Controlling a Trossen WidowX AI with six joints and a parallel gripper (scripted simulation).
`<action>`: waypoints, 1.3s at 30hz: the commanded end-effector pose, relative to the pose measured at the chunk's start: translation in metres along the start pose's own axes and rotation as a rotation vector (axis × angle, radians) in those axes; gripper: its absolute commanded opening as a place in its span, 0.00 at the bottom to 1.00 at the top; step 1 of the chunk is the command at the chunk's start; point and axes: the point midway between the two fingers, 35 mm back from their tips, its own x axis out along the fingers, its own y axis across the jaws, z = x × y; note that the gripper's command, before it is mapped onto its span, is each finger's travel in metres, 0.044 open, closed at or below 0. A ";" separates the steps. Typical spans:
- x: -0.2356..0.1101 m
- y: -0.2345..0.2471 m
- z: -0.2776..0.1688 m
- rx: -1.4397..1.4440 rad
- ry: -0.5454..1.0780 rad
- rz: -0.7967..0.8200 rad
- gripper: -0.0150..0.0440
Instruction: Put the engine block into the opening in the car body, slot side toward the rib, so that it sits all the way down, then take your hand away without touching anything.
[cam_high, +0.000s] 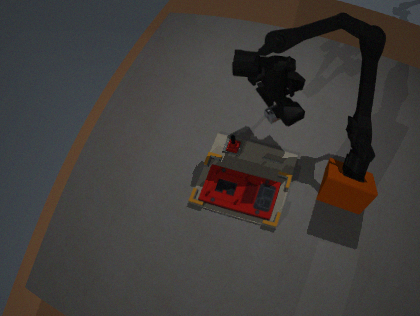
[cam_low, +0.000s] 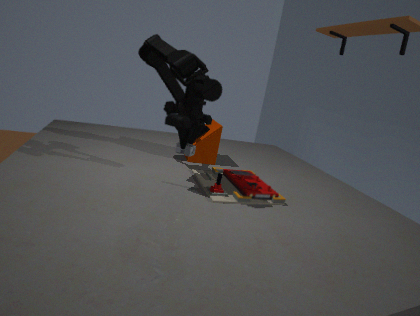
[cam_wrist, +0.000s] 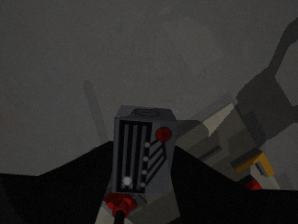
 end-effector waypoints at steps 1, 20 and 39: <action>-0.016 0.001 0.001 0.010 0.010 0.005 0.25; -0.039 -0.003 -0.013 -0.174 0.005 0.009 0.25; -0.027 -0.011 -0.068 -0.717 0.008 0.010 0.25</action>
